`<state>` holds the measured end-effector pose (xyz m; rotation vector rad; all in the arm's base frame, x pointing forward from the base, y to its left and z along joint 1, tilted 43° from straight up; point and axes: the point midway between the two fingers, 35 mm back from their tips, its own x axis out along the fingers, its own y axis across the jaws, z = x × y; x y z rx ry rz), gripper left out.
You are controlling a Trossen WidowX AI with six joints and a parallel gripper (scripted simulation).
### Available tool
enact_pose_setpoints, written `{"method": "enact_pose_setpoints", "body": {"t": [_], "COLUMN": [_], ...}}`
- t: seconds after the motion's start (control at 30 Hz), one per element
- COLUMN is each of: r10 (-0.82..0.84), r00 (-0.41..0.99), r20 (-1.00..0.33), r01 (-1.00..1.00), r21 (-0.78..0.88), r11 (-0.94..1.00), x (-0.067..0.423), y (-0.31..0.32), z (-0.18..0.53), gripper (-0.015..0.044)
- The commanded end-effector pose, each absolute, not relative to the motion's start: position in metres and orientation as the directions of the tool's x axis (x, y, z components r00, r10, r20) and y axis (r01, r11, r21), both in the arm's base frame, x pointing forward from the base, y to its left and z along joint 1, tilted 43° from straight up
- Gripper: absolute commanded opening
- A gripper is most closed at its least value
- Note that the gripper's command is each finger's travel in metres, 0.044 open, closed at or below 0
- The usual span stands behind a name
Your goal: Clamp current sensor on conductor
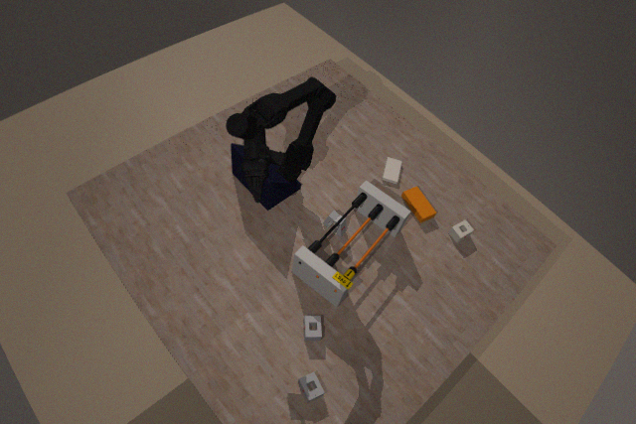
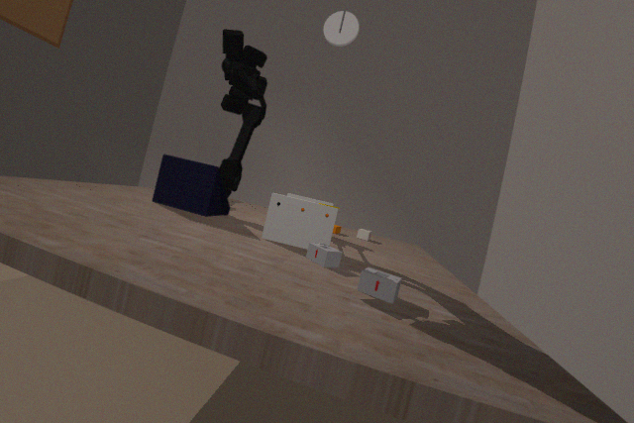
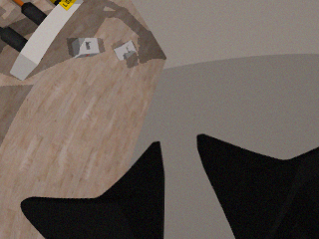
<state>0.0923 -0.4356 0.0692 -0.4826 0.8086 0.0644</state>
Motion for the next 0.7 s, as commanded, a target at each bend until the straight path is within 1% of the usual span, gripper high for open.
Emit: {"method": "enact_pose_setpoints", "body": {"t": [0.0, 0.03, 0.13, 0.23, 0.3, 0.33, 0.37, 0.4, 0.53, 0.67], "r10": [-0.126, -0.126, -0.137, -0.154, -0.171, -0.164, -0.172, -0.182, -0.217, -0.240], "r00": [0.693, 0.688, 0.664, 0.655, 0.655, 0.654, 0.657, 0.662, 0.695, 0.751], "r20": [-0.710, -0.715, -0.735, -0.739, -0.736, -0.739, -0.734, -0.727, -0.685, -0.615], "r01": [-0.238, -0.242, -0.255, -0.254, -0.247, -0.220, -0.210, -0.203, -0.165, -0.108], "r21": [-0.390, -0.389, -0.395, -0.408, -0.422, -0.393, -0.397, -0.408, -0.446, -0.472], "r11": [0.890, 0.889, 0.882, 0.877, 0.872, 0.893, 0.893, 0.890, 0.880, 0.875], "x": [0.095, 0.104, 0.153, 0.188, 0.214, 0.223, 0.236, 0.248, 0.288, 0.322], "y": [-0.435, -0.433, -0.416, -0.400, -0.384, -0.373, -0.363, -0.353, -0.313, -0.264], "z": [0.070, 0.074, 0.094, 0.109, 0.121, 0.128, 0.135, 0.142, 0.167, 0.194], "gripper": [0.0139, 0.0165, 0.0244, 0.0323, 0.0375, 0.0402, 0.0428, 0.0440, 0.0440, 0.0440]}}
